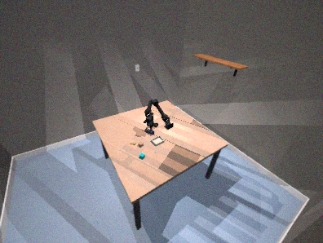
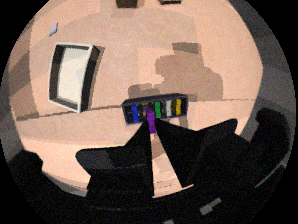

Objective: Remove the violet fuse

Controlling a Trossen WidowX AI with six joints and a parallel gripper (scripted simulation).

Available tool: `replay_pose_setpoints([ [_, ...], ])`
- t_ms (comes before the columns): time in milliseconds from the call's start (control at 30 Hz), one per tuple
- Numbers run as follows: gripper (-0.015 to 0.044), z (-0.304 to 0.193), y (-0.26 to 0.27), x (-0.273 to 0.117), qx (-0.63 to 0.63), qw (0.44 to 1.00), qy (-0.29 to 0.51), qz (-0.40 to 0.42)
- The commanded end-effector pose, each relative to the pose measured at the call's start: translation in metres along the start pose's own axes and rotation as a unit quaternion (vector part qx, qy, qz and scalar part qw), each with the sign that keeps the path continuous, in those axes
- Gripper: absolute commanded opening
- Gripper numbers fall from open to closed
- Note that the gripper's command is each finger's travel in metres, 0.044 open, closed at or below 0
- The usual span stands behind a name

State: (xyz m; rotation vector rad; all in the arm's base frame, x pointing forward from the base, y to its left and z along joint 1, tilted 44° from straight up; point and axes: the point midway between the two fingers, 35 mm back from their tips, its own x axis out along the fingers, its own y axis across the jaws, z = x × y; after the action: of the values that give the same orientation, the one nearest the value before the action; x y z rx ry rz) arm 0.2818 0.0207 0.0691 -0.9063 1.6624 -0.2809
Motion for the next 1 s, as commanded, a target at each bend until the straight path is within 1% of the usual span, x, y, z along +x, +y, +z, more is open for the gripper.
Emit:
replay_pose_setpoints([
  [0,0.0000,0.001,0.001,-0.007,0.001,1.000,-0.002,0.001],
  [333,0.0000,0.006,0.006,-0.017,0.001,1.000,-0.002,0.002],
  [967,0.0000,0.069,0.086,-0.024,0.001,1.000,-0.005,0.006],
])
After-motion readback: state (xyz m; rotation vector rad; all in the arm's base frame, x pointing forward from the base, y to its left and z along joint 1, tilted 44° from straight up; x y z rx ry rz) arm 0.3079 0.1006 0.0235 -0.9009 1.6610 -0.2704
